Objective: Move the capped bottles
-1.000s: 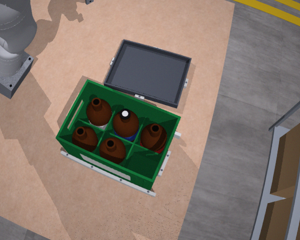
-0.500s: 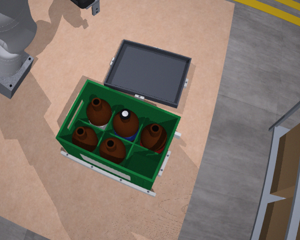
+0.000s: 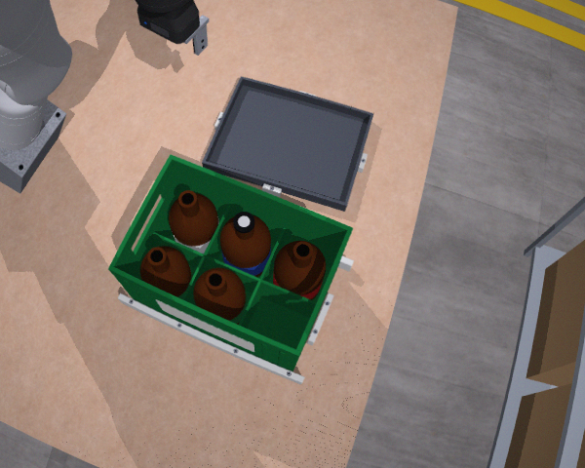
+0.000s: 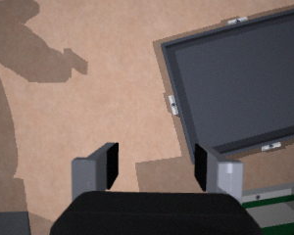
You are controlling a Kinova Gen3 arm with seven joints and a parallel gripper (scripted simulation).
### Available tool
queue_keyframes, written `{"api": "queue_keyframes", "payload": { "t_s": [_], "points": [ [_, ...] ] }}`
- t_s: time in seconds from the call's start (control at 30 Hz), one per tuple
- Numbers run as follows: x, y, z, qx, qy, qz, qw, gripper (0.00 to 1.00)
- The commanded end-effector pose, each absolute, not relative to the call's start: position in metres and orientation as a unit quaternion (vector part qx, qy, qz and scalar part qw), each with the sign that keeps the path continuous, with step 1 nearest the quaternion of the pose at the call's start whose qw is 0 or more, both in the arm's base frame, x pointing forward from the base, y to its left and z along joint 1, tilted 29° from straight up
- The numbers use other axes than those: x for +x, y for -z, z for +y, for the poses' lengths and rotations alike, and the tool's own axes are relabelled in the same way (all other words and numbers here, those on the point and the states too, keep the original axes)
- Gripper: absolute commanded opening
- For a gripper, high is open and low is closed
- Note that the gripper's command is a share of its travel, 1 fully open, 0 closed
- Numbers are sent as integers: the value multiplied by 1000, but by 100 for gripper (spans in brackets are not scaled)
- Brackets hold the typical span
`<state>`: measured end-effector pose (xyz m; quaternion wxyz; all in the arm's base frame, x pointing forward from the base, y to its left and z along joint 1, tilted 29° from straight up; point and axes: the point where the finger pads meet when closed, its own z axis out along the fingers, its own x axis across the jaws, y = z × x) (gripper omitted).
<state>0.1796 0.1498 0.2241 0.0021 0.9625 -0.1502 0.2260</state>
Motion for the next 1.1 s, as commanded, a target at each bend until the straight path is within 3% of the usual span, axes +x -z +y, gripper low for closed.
{"api": "queue_keyframes", "payload": {
  "t_s": [0.0, 1.07],
  "points": [
    [186, -222, 143, 963, -229, -141, 6, 100],
    [251, -219, 83, 966, -247, -67, 32, 100]
  ]
}}
